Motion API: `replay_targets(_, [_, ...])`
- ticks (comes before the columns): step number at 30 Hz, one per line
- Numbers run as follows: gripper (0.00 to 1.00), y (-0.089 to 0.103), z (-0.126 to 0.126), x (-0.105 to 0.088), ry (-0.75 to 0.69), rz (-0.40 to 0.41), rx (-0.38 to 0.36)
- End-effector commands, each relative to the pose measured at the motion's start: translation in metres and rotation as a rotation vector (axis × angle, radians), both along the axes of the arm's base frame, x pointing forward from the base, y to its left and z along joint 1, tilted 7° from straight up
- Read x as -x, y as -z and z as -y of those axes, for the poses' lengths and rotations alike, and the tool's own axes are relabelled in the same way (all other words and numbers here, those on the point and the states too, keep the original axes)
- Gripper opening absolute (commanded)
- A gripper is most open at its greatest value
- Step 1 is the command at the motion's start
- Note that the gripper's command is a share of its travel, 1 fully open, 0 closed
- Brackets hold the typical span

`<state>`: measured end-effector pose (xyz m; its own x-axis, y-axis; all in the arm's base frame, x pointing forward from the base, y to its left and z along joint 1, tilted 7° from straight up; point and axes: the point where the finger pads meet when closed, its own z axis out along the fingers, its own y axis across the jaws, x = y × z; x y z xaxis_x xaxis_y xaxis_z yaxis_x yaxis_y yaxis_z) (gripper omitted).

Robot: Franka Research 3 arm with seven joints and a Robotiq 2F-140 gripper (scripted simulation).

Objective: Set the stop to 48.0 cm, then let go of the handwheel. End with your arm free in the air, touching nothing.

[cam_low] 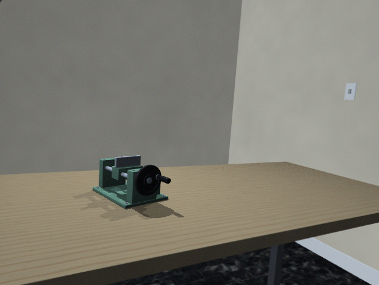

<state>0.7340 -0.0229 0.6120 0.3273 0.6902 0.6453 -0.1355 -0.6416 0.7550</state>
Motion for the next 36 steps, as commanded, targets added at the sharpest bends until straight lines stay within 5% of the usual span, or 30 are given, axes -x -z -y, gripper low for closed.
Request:
replay_targets(1, [1.00, -0.001, 0.003, 0.000, 0.014, 0.001, -0.027])
replay_targets(16, [1.00, -0.001, 0.003, 0.000, 0.014, 0.001, -0.027])
replay_targets(17, [1.00, 0.026, 0.038, 0.001, 0.091, -0.007, -0.192])
replay_targets(34, [1.00, 0.026, 0.038, 0.001, 0.091, -0.007, -0.192])
replay_targets(35, [1.00, 0.061, 0.072, 0.005, 0.178, -0.020, -0.357])
replay_targets(36, [1.00, 0.061, 0.072, 0.005, 0.178, -0.020, -0.357])
